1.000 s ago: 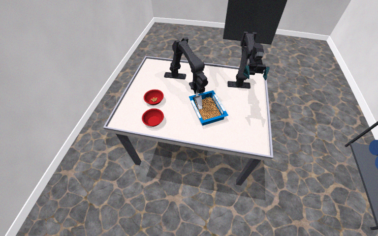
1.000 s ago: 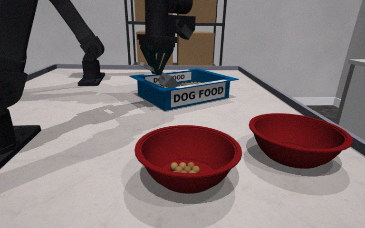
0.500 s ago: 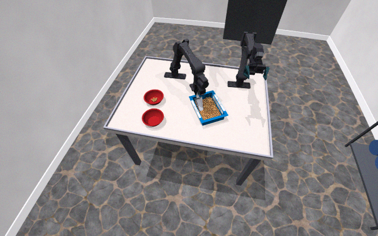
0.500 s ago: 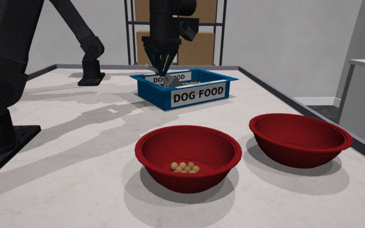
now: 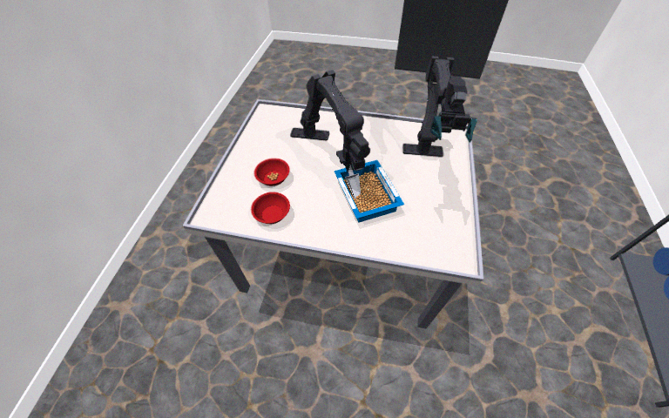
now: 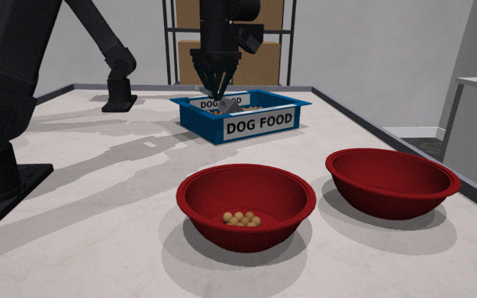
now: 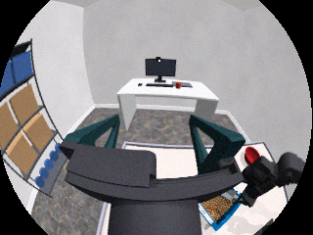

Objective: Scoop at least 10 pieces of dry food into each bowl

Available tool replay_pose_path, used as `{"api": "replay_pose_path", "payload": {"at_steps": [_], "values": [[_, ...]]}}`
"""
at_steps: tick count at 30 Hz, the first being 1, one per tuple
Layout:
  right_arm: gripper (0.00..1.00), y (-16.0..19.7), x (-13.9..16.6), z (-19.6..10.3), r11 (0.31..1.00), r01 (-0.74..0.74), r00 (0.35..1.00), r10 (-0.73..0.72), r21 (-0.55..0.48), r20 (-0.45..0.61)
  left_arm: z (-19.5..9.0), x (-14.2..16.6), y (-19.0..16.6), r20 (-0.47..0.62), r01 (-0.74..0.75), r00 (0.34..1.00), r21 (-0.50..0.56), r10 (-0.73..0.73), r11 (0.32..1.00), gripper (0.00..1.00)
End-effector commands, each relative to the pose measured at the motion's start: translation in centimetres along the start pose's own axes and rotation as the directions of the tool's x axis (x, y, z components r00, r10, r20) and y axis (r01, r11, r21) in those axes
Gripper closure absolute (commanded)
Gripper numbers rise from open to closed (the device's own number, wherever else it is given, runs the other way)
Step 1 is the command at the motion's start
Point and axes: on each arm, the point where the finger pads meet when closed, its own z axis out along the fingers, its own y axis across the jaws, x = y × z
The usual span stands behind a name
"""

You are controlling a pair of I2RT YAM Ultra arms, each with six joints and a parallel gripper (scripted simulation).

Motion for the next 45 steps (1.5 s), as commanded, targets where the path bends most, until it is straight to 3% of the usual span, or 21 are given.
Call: {"api": "replay_pose_path", "payload": {"at_steps": [1,16,19,25,30,34,35,45], "values": [[1.0,0.6,0.3,-2.6,1.0,0.01,1.0,-0.009,-0.009,0.027,-0.3,-0.9,0.0,0.019,0.0,1.0,0.0,0.0,1.0,0.0],[1.0,0.2,1.7,-5.1,1.0,0.002,1.0,-0.002,-0.002,-0.001,-0.3,-0.9,0.0,0.019,0.0,1.0,0.0,0.0,1.0,0.0],[1.0,0.3,0.6,-4.8,1.0,0.003,0.999,-0.002,-0.006,0.039,-0.3,-0.9,0.0,0.019,0.0,1.0,0.0,0.0,1.0,0.0],[1.0,0.1,1.5,-3.3,1.0,0.002,1.0,-0.002,0.0,0.005,-0.3,-0.9,0.0,0.019,0.0,1.0,0.0,0.0,1.0,0.0],[1.0,-0.5,0.8,-5.5,1.0,-0.016,0.999,0.017,-0.012,0.044,-0.3,-0.9,0.0,0.019,0.0,1.0,0.0,0.0,1.0,0.0],[1.0,-0.4,0.6,-4.9,1.0,-0.016,0.999,0.017,-0.01,0.036,-0.3,-0.9,0.0,0.019,0.0,1.0,0.0,0.0,1.0,0.0],[1.0,0.3,2.0,-3.5,1.0,0.002,1.0,-0.002,-0.003,0.009,-0.3,-0.9,0.0,0.019,0.0,1.0,0.0,0.0,1.0,0.0],[1.0,0.3,3.1,-2.8,1.0,0.006,1.0,-0.006,0.004,0.005,-0.3,-0.9,0.0,0.019,0.0,1.0,0.0,0.0,1.0,0.0]]}}
